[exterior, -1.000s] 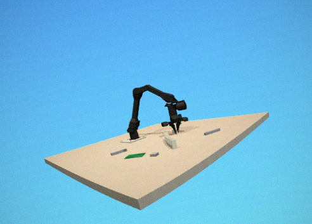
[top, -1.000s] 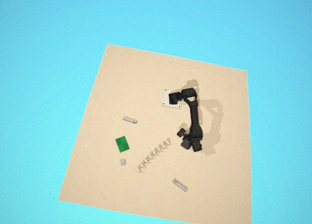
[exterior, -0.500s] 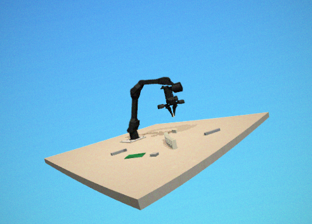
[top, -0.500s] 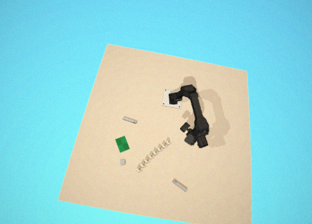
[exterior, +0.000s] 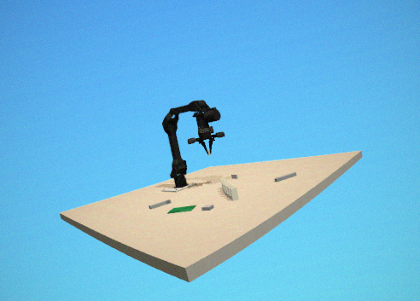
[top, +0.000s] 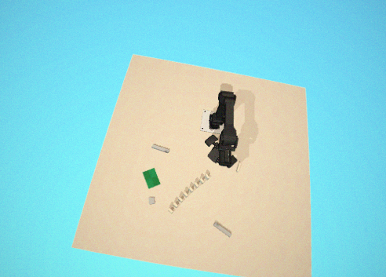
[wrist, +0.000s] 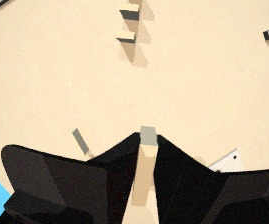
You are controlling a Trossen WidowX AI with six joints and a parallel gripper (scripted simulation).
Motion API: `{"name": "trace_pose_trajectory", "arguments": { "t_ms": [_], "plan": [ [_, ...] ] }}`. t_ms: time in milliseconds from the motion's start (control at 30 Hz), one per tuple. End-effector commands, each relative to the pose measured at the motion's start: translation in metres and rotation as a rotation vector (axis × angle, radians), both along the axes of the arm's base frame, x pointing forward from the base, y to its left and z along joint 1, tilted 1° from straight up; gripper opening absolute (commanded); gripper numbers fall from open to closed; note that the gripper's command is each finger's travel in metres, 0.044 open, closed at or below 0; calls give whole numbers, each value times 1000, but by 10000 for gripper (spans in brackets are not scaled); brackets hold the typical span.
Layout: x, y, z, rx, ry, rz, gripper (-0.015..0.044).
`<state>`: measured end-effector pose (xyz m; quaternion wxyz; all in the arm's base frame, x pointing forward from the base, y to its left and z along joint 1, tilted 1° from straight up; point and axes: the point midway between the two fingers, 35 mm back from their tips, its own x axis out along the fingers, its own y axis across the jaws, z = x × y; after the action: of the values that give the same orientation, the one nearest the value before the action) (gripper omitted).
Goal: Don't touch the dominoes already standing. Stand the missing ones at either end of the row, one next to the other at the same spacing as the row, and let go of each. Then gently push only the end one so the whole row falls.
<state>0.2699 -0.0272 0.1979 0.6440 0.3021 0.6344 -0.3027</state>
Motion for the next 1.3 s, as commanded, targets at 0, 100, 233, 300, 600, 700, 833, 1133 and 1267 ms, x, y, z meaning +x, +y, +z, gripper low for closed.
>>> {"name": "trace_pose_trajectory", "arguments": {
  "t_ms": [0,100,233,300,600,700,833,1133,1267],
  "plan": [
    [-50,-30,-5,-4,1,-34,29],
    [-70,-39,-10,-4,3,-53,29],
    [-71,-39,-10,-7,6,-54,29],
    [-73,-38,-14,-28,28,-69,29],
    [-90,-34,-35,-201,146,-155,29],
    [-95,-34,-40,-268,171,-178,29],
    [-101,-35,-46,-363,191,-205,29],
    [-111,-37,-55,-583,180,-248,29],
    [-114,-38,-58,-681,150,-258,29]
  ]
}}
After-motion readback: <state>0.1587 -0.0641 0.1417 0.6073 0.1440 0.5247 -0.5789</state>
